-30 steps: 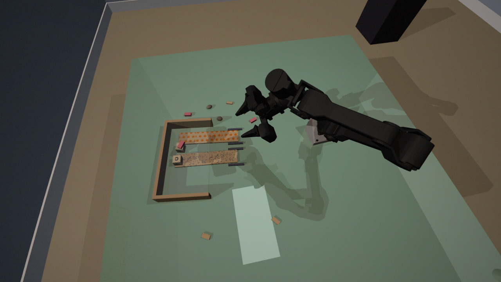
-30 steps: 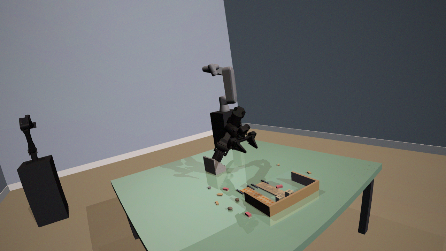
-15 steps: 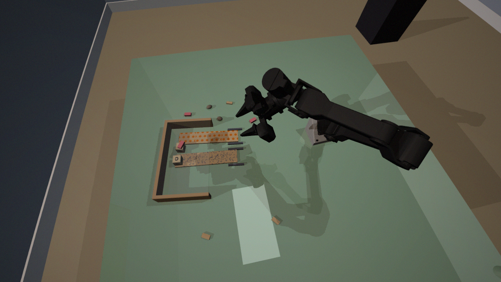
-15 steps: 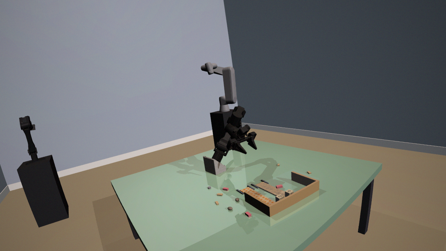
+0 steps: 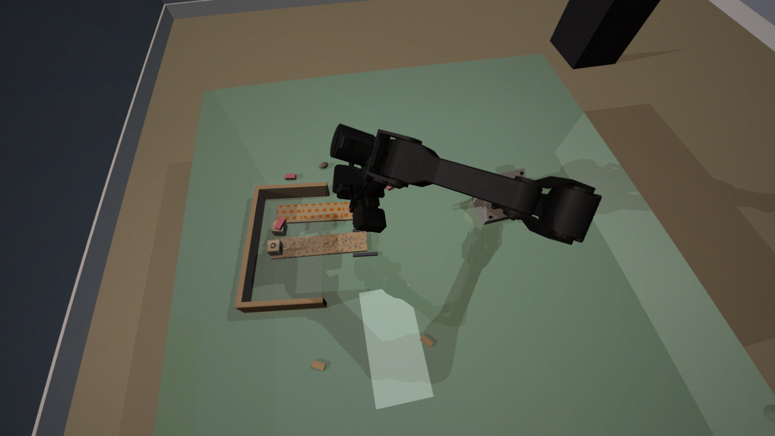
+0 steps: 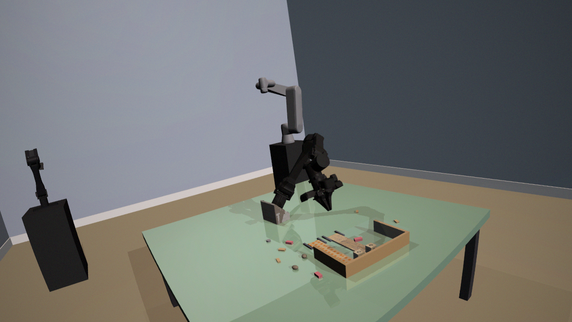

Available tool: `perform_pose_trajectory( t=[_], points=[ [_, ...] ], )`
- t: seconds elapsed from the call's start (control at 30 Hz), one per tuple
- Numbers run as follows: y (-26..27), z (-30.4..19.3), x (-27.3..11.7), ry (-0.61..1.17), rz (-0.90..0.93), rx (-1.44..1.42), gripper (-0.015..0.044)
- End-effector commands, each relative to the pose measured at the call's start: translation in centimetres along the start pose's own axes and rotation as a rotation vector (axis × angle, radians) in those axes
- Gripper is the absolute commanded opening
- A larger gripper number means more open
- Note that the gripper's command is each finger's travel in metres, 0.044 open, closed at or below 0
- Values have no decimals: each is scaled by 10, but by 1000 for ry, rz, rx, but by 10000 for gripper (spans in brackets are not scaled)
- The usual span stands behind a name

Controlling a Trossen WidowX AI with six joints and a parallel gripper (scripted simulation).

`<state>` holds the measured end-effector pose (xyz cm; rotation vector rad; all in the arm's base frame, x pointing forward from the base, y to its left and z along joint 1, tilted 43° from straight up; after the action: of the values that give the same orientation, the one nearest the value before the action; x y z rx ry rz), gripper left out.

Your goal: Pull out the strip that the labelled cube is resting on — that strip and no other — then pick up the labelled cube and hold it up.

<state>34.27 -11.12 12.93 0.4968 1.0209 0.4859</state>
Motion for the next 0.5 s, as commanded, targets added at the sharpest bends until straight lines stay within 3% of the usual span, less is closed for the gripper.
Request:
perform_pose_trajectory(
  t=[0.0,0.13,0.47],
  points=[
    [7,23,51,350,60,7,0],
    [12,30,64,454,92,12,0],
    [13,32,65,459,94,12,0]
  ],
)
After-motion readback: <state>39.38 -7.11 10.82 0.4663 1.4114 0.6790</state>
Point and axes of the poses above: the point midway between the two fingers, 35 mm back from their tips, its own x axis out along the fingers, its own y axis across the jaws, z = x × y, the point moved 9 cm from there along -x, back along the fingers, and after that the axes turned 15 degrees about -x, right-handed, at the moved point
